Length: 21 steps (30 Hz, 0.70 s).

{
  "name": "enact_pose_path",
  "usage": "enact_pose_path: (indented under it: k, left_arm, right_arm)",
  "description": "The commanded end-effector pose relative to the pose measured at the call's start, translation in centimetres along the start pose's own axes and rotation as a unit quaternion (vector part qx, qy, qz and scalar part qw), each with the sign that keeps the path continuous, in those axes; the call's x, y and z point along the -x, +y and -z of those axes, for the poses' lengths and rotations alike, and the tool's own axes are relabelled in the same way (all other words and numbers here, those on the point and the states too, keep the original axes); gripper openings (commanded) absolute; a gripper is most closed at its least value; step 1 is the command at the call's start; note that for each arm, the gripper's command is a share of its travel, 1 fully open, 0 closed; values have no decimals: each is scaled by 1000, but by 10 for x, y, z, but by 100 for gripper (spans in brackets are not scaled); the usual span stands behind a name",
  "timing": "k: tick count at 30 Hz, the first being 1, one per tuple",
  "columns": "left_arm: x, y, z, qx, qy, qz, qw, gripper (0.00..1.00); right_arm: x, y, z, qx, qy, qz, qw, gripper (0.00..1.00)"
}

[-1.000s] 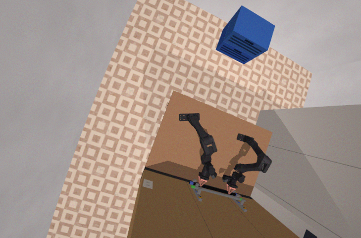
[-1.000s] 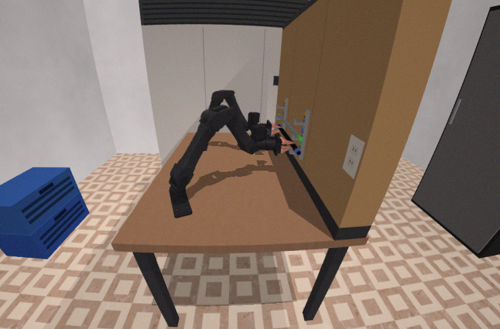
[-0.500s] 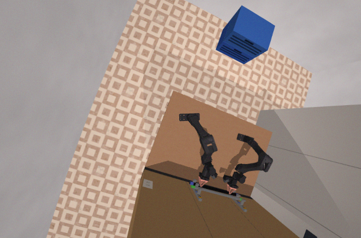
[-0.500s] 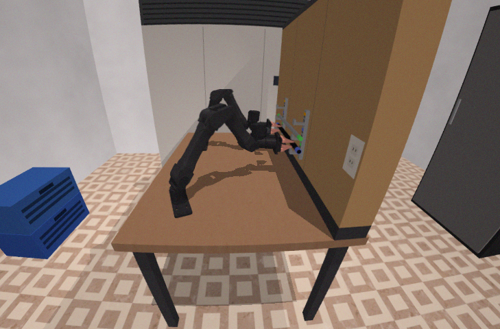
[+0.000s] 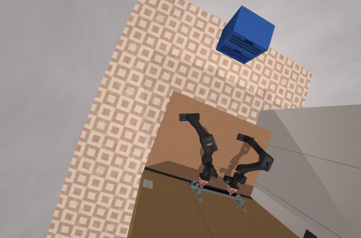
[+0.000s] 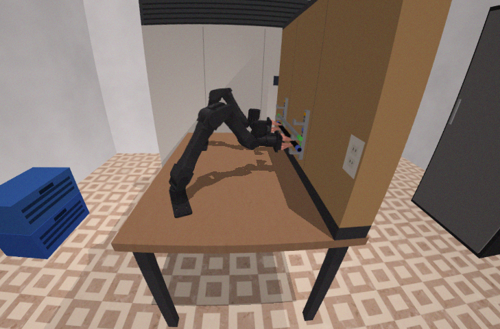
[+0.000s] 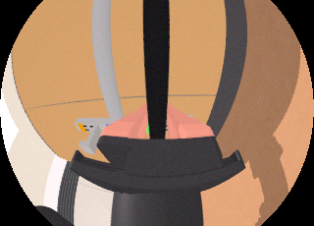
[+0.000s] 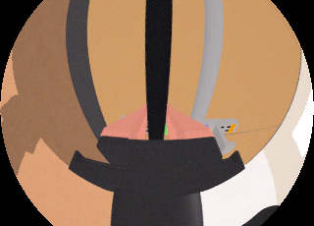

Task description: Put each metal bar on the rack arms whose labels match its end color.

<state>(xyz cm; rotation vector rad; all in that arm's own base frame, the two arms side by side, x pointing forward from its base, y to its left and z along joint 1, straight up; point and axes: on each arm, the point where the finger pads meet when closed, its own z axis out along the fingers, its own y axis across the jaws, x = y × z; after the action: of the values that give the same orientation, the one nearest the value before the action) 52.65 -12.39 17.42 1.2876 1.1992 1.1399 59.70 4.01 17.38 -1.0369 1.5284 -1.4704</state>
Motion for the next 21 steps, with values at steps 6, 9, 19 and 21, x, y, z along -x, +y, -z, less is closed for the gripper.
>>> enact_pose_path:
  k: [6,9,19,21]
  left_arm:
    - [-3,36,-3,29,2,3,1000,0]
    - [-3,36,-3,29,2,3,1000,0]
    - [-3,38,-3,29,2,3,1000,0]
    - [-3,38,-3,29,2,3,1000,0]
  right_arm:
    - [-2,-36,-1,-23,3,-6,1000,0]
    - [-2,-37,-1,-23,3,-6,1000,0]
    - [-2,-38,-1,-23,3,-6,1000,0]
    - [-2,-38,-1,-23,3,-6,1000,0]
